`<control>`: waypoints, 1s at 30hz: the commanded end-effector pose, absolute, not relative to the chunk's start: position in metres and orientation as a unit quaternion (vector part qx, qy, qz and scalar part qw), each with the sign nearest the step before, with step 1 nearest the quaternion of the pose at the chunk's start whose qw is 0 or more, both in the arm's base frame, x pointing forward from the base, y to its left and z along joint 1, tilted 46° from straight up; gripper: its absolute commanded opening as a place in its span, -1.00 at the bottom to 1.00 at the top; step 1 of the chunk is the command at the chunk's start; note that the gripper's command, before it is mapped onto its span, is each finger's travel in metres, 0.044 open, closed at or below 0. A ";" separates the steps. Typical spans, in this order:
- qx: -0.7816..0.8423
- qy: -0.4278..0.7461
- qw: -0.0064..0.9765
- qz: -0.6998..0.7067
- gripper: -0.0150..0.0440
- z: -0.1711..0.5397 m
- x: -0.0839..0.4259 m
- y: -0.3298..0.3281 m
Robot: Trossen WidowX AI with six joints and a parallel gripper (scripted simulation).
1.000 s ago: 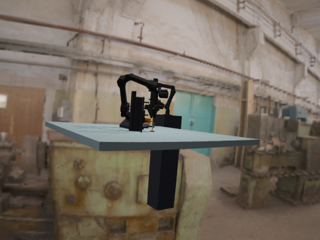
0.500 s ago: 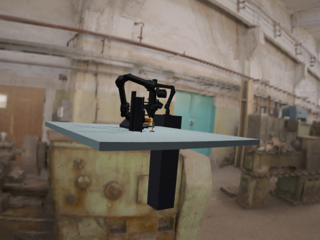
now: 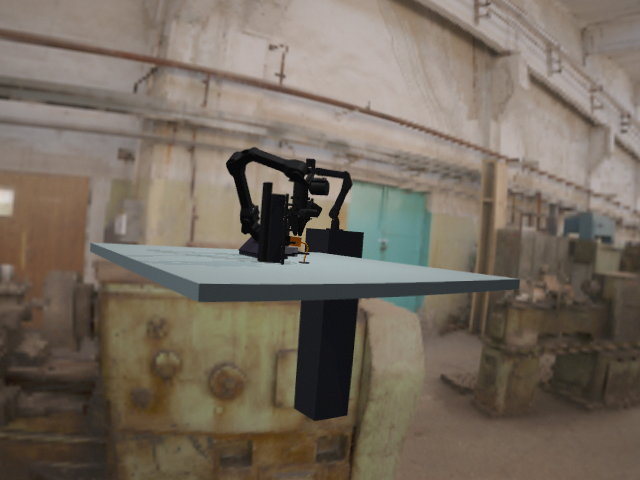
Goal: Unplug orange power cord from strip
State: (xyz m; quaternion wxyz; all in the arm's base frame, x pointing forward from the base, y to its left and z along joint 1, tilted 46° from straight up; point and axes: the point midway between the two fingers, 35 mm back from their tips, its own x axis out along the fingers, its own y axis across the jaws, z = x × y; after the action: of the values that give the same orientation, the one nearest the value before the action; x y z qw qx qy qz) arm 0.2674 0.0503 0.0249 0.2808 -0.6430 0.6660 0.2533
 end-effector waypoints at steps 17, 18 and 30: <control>-0.643 0.666 0.281 0.253 -0.22 0.021 0.267 0.042; -0.643 0.666 0.281 0.253 -0.24 0.021 0.267 0.042; -0.643 0.666 0.281 0.253 -0.49 0.019 0.268 0.044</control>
State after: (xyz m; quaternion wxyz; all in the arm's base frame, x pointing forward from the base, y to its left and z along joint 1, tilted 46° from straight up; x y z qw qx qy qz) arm 0.2678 0.0423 0.0205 0.2822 -0.6439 0.6650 0.2522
